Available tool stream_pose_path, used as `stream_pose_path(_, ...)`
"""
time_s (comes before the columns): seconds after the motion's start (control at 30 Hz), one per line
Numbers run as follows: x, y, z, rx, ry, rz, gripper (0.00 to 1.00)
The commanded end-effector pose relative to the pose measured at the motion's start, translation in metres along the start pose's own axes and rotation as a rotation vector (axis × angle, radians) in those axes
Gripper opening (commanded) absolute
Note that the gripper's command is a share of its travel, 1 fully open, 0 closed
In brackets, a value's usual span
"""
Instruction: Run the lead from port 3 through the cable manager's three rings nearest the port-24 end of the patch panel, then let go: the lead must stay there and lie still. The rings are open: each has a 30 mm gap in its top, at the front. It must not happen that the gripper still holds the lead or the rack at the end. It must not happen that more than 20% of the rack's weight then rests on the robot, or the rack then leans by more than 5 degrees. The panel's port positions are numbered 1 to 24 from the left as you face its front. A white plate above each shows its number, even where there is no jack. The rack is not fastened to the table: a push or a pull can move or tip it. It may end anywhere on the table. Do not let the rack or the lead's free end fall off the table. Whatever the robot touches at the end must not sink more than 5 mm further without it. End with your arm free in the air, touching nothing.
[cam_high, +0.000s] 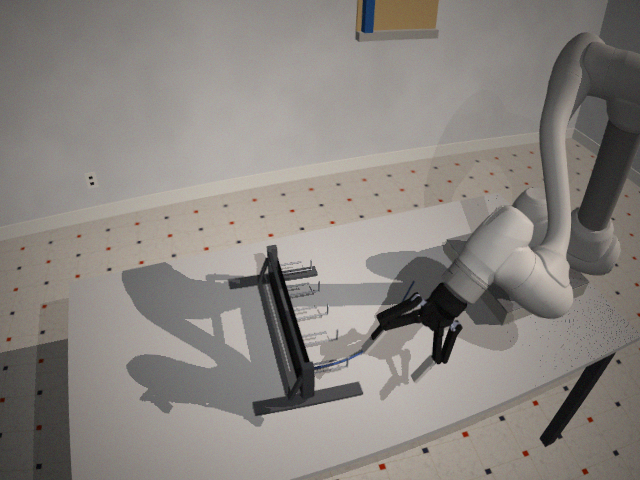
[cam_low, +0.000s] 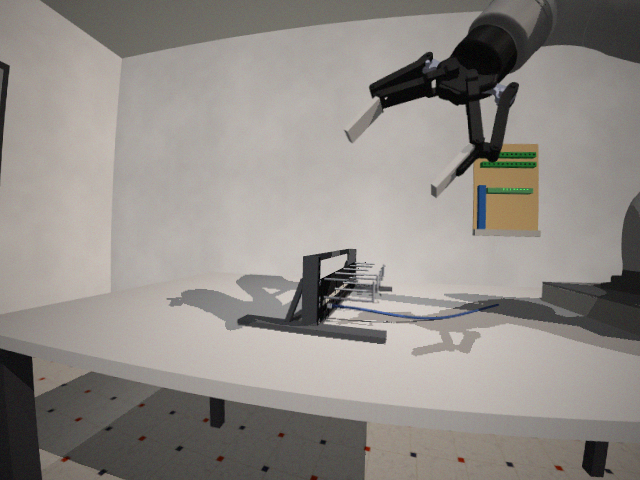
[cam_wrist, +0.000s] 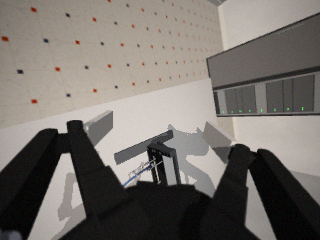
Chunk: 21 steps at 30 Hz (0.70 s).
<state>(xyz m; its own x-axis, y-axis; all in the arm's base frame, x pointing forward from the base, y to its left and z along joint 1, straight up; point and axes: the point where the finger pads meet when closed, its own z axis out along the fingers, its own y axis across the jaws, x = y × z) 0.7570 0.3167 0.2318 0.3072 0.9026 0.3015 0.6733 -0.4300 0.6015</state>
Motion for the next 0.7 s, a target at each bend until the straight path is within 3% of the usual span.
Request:
stream_pose_path(0.0,0.000,0.000,0.000,0.000,0.000,0.000,1.00)
stream_pose_path(0.57,0.000,0.000,0.000,0.000,0.000,0.000,1.00)
stream_pose_path(0.67,-0.012,-0.002,-0.003,0.017,-0.012,0.003,1.00)
